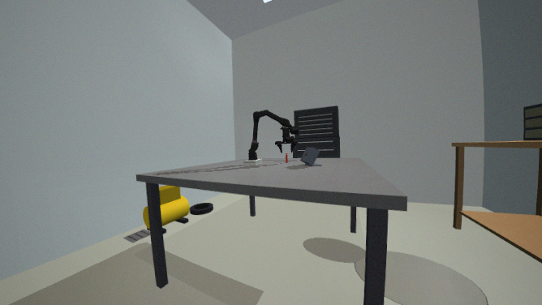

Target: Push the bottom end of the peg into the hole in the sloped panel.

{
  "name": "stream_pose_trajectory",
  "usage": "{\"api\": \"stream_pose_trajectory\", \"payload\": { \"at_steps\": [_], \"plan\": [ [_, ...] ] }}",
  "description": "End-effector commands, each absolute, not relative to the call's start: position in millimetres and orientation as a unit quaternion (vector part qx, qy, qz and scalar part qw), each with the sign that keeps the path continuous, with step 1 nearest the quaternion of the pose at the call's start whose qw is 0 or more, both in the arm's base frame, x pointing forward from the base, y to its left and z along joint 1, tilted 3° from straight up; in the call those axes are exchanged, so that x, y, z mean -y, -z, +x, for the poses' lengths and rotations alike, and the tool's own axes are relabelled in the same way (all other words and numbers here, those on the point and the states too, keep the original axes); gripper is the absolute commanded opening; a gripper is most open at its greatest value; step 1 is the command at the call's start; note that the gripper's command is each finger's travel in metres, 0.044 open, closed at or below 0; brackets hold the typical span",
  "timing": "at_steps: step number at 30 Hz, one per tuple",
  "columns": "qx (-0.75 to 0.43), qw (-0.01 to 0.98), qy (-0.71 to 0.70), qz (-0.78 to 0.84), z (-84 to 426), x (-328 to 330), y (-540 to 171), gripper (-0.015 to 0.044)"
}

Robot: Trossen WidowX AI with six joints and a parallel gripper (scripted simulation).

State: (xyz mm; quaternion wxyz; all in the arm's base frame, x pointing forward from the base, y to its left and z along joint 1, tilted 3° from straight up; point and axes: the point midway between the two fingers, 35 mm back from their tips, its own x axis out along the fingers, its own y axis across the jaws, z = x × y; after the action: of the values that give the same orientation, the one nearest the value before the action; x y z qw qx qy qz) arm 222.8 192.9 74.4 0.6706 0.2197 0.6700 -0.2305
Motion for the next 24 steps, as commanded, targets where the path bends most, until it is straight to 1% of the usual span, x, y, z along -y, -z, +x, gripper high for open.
{"api": "stream_pose_trajectory", "payload": {
  "at_steps": [1,24],
  "plan": [
    [-0.67,0.67,0.235,0.218,222,-191,-67,0.044],
    [-0.67,0.67,0.235,0.218,221,-190,-29,0.044]
  ]
}}
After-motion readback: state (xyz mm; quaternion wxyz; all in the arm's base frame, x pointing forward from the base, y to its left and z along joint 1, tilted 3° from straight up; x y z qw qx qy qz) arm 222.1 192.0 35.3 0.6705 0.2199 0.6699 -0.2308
